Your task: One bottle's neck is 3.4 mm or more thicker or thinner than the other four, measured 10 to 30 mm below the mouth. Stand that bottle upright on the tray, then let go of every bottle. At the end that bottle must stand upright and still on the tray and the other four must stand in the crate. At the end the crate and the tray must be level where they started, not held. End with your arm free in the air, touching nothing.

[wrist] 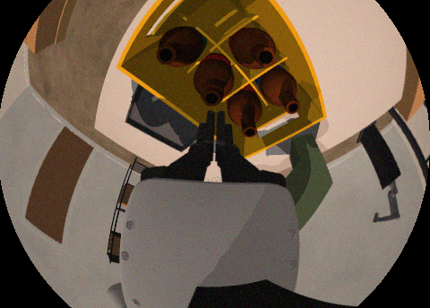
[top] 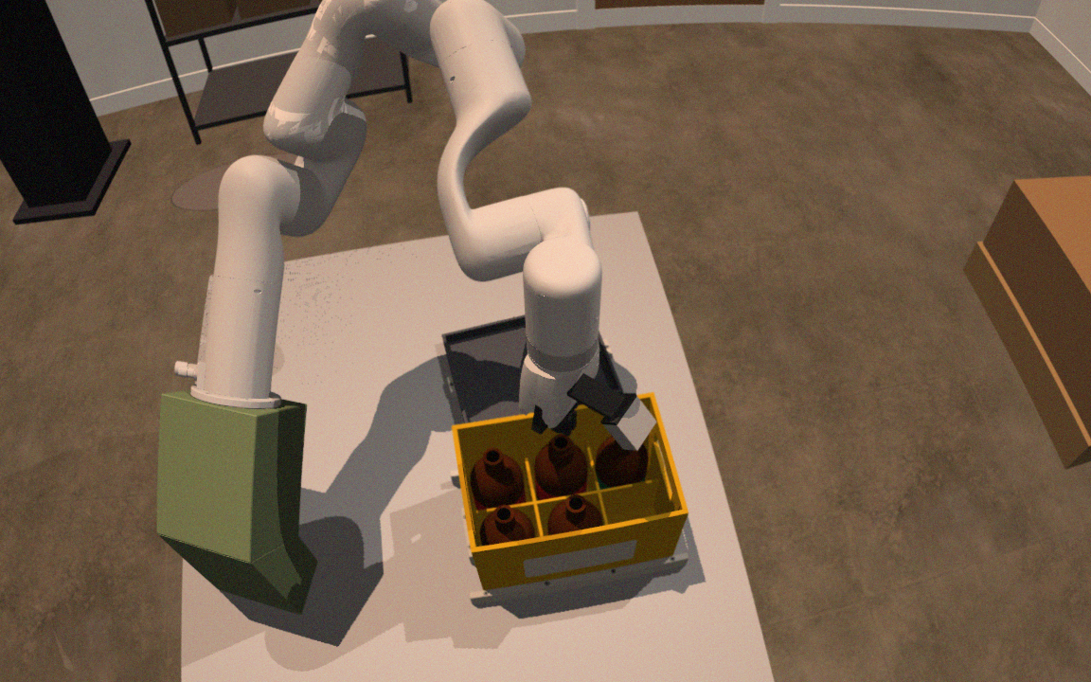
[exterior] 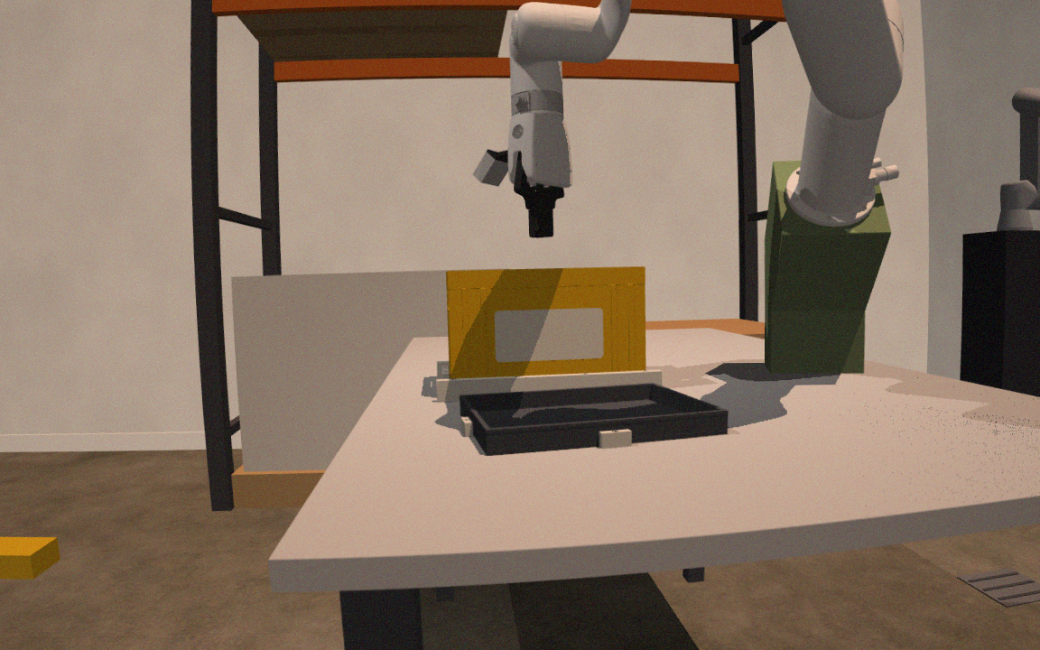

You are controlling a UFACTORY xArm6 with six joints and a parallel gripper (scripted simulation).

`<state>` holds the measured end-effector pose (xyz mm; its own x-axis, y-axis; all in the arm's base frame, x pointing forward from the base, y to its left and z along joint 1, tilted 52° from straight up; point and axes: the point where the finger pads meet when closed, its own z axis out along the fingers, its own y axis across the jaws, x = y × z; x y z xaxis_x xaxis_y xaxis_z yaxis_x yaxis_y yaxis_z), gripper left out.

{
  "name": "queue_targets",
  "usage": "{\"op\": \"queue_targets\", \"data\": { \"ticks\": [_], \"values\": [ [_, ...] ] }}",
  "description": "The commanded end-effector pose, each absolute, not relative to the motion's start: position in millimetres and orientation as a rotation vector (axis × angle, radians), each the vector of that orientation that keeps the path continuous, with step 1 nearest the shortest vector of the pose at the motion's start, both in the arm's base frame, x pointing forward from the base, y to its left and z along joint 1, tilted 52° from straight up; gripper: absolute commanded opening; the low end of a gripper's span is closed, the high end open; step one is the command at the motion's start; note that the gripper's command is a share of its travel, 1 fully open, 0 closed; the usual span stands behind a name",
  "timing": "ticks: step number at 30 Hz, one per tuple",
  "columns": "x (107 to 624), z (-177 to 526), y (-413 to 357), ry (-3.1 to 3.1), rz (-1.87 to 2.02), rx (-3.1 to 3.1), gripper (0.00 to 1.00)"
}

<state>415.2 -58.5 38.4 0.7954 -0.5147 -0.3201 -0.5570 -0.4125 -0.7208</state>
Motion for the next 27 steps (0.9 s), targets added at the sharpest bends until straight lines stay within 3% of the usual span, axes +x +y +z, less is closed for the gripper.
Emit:
{"op": "queue_targets", "data": {
  "ticks": [1, 3, 4, 27],
  "values": [
    [413.1, 45.9, -54.9, 0.802, 0.052, -2.091, 0.0],
    [413.1, 45.9, -54.9, 0.802, 0.052, -2.091, 0.0],
    [413.1, 45.9, -54.9, 0.802, 0.052, -2.091, 0.65],
    [413.1, 45.9, -54.9, 0.802, 0.052, -2.091, 0.65]
  ]
}}
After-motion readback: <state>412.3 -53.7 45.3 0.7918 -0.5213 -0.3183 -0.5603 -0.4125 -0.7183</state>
